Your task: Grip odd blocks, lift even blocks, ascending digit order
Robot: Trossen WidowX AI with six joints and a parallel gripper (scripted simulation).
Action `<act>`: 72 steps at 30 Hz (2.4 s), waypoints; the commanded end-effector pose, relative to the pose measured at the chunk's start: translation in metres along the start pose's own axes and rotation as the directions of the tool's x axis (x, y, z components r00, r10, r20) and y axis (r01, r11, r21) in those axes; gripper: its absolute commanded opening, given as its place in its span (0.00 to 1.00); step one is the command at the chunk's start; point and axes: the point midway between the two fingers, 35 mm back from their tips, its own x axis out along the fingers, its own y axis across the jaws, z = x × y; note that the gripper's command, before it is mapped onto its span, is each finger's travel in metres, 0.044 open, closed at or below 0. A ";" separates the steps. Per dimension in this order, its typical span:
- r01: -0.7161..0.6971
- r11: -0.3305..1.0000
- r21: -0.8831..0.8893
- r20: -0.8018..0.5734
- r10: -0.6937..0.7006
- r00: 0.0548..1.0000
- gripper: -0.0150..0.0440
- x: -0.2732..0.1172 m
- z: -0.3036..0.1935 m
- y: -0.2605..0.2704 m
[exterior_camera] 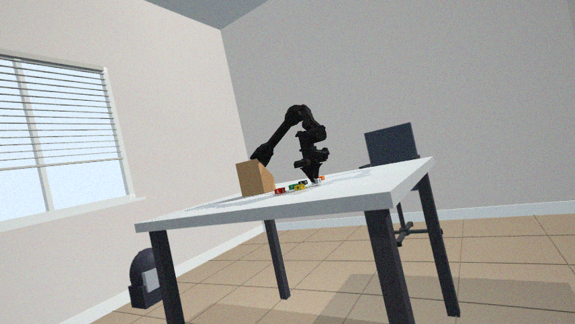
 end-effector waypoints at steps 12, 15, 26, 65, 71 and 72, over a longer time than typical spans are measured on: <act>0.001 1.000 -0.013 -0.001 -0.001 1.000 0.46 -0.007 0.001 0.001; 0.001 1.000 -0.013 -0.001 -0.001 1.000 0.46 -0.007 0.001 0.001; 0.000 1.000 -0.013 -0.001 0.000 1.000 0.46 0.007 0.001 0.001; 0.005 1.000 -0.012 -0.001 -0.005 1.000 0.62 -0.107 0.002 0.000; 0.005 1.000 -0.012 -0.001 -0.005 1.000 0.46 -0.109 0.001 0.001; 0.005 1.000 -0.012 -0.001 -0.005 1.000 0.46 -0.109 0.001 0.001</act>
